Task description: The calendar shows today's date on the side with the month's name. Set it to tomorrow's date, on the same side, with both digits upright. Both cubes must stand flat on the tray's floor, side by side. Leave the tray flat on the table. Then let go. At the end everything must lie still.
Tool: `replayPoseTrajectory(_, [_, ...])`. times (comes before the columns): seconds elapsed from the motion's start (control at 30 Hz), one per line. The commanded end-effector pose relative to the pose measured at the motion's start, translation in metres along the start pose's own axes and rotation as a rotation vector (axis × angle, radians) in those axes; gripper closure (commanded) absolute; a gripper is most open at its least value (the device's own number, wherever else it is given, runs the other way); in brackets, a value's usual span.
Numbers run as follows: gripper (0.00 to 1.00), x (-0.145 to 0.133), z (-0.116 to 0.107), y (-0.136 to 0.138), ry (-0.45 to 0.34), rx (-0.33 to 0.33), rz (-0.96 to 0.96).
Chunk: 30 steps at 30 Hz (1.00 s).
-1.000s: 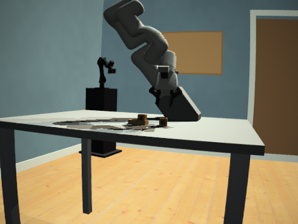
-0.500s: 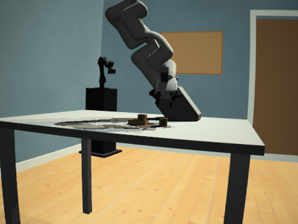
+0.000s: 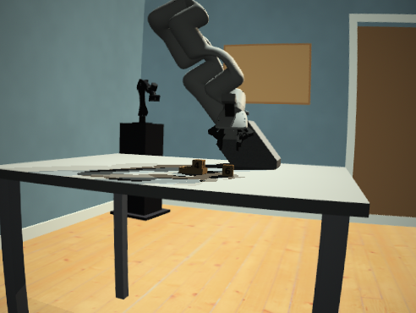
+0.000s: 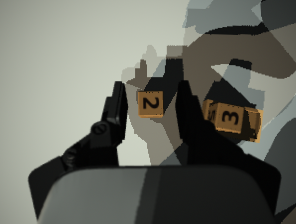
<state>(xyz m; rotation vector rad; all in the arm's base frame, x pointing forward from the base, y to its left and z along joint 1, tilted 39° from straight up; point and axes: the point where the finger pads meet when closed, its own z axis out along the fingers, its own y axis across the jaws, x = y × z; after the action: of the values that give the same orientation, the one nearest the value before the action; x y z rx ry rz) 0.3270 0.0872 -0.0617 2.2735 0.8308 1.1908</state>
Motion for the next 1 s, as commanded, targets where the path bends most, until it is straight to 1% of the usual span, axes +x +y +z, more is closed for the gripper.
replayPoseTrajectory(0.0, [0.51, 0.001, 0.0, 0.0, 0.002, 0.0, 0.001])
replayPoseTrajectory(0.63, [0.51, -0.007, 0.006, 0.0, 0.002, 0.0, 0.001])
replayPoseTrajectory(0.97, [0.51, -0.021, 0.015, 0.0, 0.002, 0.0, 0.001])
